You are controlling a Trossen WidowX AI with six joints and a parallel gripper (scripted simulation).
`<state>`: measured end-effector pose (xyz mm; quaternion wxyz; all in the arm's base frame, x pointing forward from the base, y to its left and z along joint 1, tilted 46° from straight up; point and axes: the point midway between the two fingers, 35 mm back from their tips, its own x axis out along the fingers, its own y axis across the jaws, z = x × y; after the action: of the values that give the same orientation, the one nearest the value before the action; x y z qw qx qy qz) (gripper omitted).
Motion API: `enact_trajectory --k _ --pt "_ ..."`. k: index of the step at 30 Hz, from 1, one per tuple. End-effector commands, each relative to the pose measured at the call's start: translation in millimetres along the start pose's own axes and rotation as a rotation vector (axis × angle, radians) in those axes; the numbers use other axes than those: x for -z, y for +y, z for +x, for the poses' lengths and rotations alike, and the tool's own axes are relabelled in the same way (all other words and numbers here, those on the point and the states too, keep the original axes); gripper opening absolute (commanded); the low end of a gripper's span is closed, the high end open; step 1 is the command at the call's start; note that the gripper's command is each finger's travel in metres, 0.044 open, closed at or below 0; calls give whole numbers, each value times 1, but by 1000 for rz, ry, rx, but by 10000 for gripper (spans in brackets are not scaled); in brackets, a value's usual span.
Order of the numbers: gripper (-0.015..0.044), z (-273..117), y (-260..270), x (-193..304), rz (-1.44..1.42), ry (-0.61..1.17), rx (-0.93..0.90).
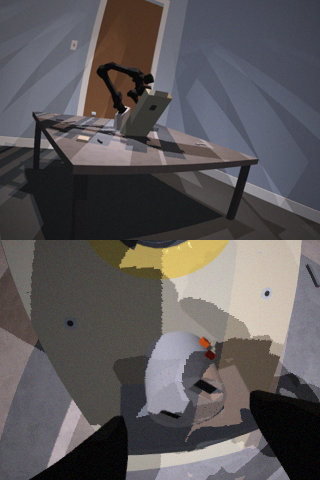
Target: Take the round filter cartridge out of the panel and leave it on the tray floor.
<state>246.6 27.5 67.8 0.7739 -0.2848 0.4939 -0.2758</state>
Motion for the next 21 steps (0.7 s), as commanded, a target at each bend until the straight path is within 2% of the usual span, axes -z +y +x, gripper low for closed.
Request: enact_trajectory --k 1,19,21 --pt "305 6 0 0 -4 1 0" --pt "305 34 -2 1 -3 -1 5" --pt "252 31 -1 1 1 2 -1"
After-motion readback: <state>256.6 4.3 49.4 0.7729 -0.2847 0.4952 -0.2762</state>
